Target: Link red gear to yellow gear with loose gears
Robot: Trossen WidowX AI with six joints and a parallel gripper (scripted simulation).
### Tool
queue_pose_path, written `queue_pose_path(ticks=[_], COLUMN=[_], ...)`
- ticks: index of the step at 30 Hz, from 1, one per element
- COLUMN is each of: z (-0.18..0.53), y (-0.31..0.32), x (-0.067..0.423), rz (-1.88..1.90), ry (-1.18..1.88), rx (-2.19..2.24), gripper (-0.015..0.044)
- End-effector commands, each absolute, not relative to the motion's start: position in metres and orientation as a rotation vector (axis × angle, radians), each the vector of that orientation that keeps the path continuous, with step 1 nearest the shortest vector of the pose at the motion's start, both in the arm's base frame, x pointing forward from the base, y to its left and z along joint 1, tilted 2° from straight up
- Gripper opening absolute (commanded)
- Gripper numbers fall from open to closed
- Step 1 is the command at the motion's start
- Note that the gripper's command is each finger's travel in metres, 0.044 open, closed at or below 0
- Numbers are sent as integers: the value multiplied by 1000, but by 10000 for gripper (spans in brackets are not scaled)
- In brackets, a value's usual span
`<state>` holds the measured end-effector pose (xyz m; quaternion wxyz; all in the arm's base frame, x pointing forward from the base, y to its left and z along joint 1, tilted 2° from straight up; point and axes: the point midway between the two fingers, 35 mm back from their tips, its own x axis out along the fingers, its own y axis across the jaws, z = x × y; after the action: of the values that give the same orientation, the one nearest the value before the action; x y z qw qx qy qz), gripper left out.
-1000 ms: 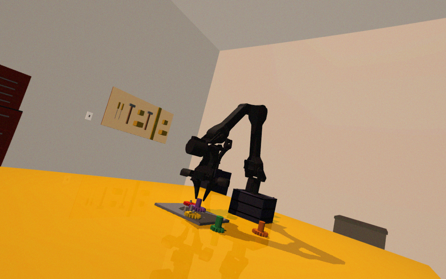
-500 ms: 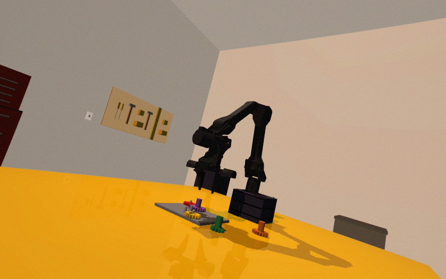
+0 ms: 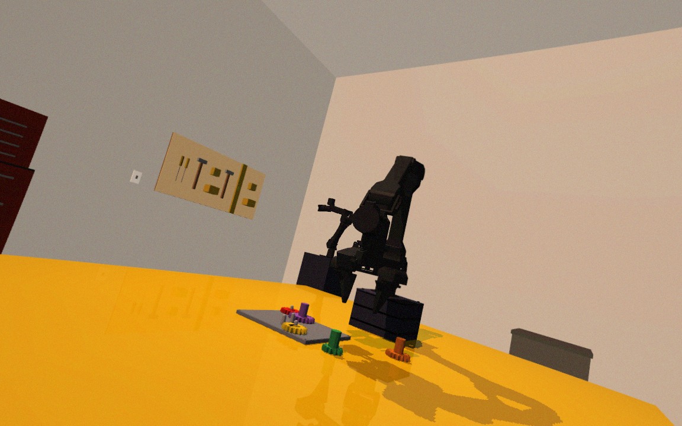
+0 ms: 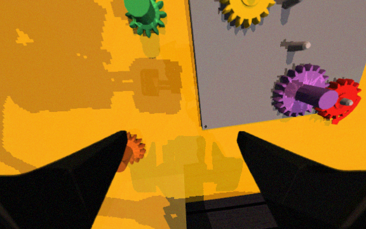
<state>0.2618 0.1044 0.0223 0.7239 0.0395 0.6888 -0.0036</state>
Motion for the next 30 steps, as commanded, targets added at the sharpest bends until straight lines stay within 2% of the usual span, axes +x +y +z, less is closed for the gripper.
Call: queue_pose_path(ticks=[1,7,30], z=[20,21,-2], y=[163,191,190], x=[224,198,197], rz=[-277,-448,-451], ry=[1518,1489,1488], rx=[360,526,529], gripper=[440,440,440])
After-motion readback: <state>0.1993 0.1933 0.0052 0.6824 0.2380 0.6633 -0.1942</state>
